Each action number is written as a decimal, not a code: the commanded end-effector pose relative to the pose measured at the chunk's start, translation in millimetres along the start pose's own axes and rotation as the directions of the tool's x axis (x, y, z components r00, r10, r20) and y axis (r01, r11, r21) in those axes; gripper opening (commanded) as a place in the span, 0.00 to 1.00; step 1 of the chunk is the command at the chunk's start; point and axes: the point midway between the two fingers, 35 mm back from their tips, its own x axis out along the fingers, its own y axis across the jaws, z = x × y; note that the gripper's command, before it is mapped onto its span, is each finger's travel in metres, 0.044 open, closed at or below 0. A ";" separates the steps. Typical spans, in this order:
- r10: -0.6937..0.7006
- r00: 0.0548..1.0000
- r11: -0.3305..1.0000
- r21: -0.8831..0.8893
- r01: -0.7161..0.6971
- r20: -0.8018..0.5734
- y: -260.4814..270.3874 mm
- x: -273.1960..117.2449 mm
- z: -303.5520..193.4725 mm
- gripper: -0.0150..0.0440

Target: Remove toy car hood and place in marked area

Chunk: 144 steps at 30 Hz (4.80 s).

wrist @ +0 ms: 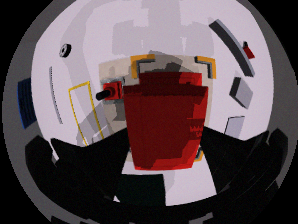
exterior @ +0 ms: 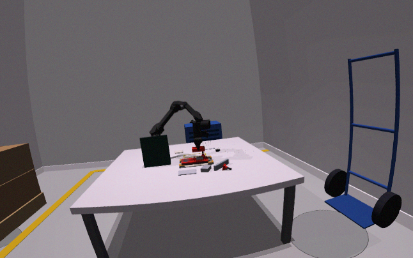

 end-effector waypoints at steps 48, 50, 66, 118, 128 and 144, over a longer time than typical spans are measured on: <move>0.011 1.000 1.000 -0.022 -0.011 0.016 188.3 0.3 -35.0 0.25; 0.011 1.000 1.000 -0.022 -0.011 0.016 188.3 2.3 -34.8 0.25; 0.010 1.000 1.000 -0.022 -0.010 0.016 188.4 18.0 -33.7 0.25; 0.016 1.000 1.000 -0.021 -0.016 0.015 190.6 65.6 -36.1 0.25; 0.016 1.000 1.000 -0.021 -0.016 0.015 190.7 69.2 -36.0 0.25; 0.017 1.000 1.000 -0.021 -0.016 0.015 190.9 77.1 -35.9 0.25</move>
